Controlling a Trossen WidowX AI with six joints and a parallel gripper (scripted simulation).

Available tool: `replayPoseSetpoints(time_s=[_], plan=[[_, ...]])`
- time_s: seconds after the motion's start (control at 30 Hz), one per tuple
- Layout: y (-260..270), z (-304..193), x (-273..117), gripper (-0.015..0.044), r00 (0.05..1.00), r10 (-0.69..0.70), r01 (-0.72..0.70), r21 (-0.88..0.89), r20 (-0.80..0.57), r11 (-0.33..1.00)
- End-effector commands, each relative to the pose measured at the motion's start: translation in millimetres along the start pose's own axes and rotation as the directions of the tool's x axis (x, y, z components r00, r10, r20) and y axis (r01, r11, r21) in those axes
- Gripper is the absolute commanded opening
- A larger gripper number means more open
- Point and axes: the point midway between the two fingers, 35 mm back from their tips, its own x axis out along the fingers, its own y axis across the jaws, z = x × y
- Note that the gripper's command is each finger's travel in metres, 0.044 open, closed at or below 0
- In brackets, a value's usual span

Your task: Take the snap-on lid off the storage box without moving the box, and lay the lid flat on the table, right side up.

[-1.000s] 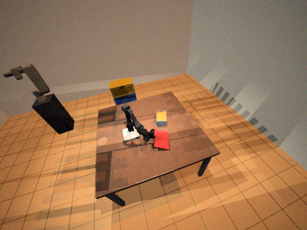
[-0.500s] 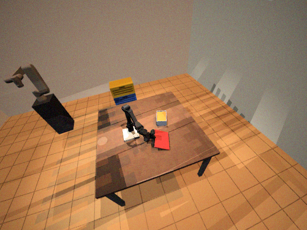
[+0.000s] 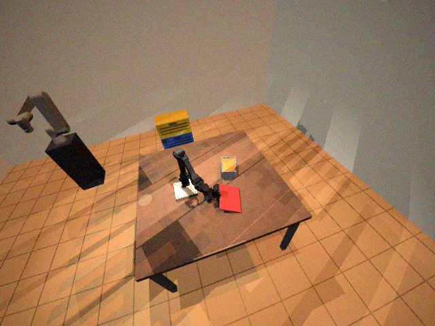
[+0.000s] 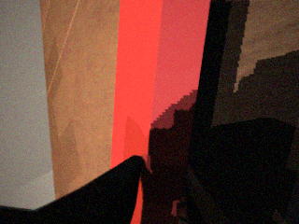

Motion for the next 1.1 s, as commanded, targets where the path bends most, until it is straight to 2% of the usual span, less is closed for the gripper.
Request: replayPoseSetpoints(time_s=[0.0,0.17,0.2,0.5,0.57,0.77,1.07], plan=[[-13.7,-3.8,5.7,0.0000,0.999,-0.031,0.031,0.020,-0.010,0.999],[-15.7,-3.9,7.3,0.0000,0.999,-0.031,0.031,0.020,-0.010,0.999],[-3.1,0.4,2.7,0.0026,1.000,-0.003,0.003,0.003,-0.001,1.000],[-0.8,1.0,2.0,0.0263,0.999,-0.030,0.031,0.019,-0.010,0.999],[-0.8,1.0,2.0,0.0275,0.999,-0.030,0.031,0.019,-0.010,0.999],[-8.0,0.2,-6.2,0.0433,0.999,-0.031,0.031,0.020,-0.010,0.999],[-19.5,0.2,-20.4,0.0440,0.999,-0.033,0.033,0.019,-0.010,0.999]])
